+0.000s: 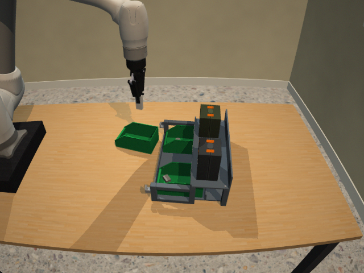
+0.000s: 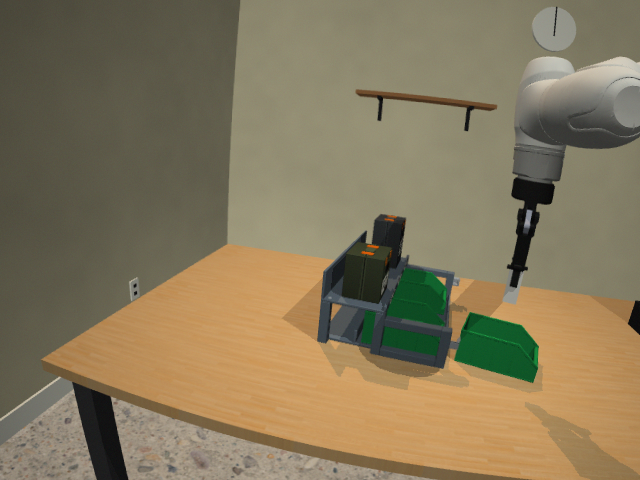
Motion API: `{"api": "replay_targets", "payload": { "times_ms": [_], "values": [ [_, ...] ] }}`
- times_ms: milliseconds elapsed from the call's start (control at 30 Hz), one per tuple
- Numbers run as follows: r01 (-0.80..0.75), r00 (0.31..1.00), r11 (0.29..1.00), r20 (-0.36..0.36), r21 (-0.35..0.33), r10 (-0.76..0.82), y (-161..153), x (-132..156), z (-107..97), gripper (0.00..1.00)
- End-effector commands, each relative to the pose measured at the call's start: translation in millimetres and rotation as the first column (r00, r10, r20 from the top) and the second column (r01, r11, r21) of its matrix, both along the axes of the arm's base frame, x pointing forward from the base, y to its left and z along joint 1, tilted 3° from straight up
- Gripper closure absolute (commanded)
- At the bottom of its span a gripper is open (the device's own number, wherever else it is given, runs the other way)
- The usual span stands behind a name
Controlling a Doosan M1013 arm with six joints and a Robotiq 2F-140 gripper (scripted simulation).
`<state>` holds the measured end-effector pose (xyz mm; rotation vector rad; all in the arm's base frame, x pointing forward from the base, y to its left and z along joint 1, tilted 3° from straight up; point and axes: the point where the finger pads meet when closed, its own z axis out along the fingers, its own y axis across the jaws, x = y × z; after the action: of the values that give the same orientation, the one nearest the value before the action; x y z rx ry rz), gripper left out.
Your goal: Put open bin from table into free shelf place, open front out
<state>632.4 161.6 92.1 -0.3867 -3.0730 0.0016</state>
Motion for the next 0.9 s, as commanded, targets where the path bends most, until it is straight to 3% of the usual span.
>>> {"api": "replay_targets", "payload": {
  "times_ms": [0,167,200,867],
  "values": [
    [0.001,1.000,1.000,-0.002,-0.002,-0.001,1.2,-1.6,-2.4,1.00],
    [0.001,1.000,1.000,-0.002,-0.002,-0.001,1.2,-1.6,-2.4,1.00],
    [0.001,1.000,1.000,-0.002,-0.002,-0.001,1.2,-1.6,-2.4,0.85],
    [0.001,1.000,1.000,-0.002,-0.002,-0.001,1.2,-1.6,-2.4,0.85]
  ]
}}
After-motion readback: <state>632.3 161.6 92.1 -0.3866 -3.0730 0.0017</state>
